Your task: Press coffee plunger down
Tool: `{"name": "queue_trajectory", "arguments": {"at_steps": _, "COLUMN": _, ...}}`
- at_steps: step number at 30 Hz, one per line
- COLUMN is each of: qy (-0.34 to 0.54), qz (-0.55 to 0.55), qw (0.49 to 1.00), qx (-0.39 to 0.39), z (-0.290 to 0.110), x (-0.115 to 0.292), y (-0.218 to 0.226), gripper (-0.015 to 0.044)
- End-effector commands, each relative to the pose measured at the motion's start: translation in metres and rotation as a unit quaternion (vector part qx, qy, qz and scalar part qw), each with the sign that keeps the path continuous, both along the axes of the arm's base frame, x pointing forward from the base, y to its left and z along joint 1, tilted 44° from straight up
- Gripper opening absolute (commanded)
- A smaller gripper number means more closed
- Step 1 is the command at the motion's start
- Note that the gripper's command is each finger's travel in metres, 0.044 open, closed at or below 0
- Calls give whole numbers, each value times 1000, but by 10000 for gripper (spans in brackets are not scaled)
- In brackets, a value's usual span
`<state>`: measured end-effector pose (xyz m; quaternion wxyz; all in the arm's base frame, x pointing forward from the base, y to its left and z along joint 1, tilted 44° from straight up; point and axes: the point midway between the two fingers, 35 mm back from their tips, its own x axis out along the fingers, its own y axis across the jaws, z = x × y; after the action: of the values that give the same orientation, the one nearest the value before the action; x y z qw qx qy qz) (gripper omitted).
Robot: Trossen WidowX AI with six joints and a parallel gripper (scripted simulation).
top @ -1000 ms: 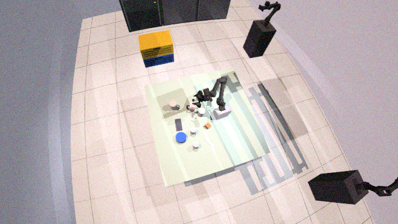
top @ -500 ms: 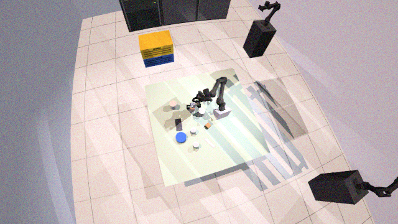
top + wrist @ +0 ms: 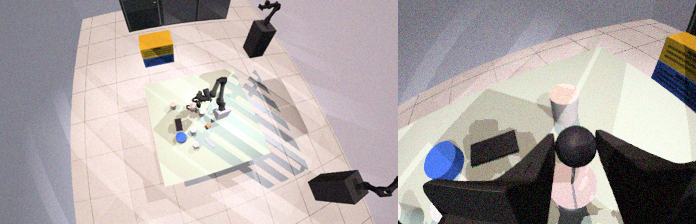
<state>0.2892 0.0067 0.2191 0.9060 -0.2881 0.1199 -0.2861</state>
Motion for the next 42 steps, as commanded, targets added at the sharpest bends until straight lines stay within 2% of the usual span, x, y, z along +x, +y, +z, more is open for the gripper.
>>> {"name": "queue_trajectory", "arguments": {"at_steps": 1, "qy": 8, "qz": -3, "qw": 1000, "qx": -2, "z": -10, "x": 2, "y": -5, "gripper": 120}}
{"name": "queue_trajectory", "arguments": {"at_steps": 42, "qy": 7, "qz": -3, "qw": 1000, "qx": -3, "z": -56, "x": 19, "y": -51, "gripper": 120}}
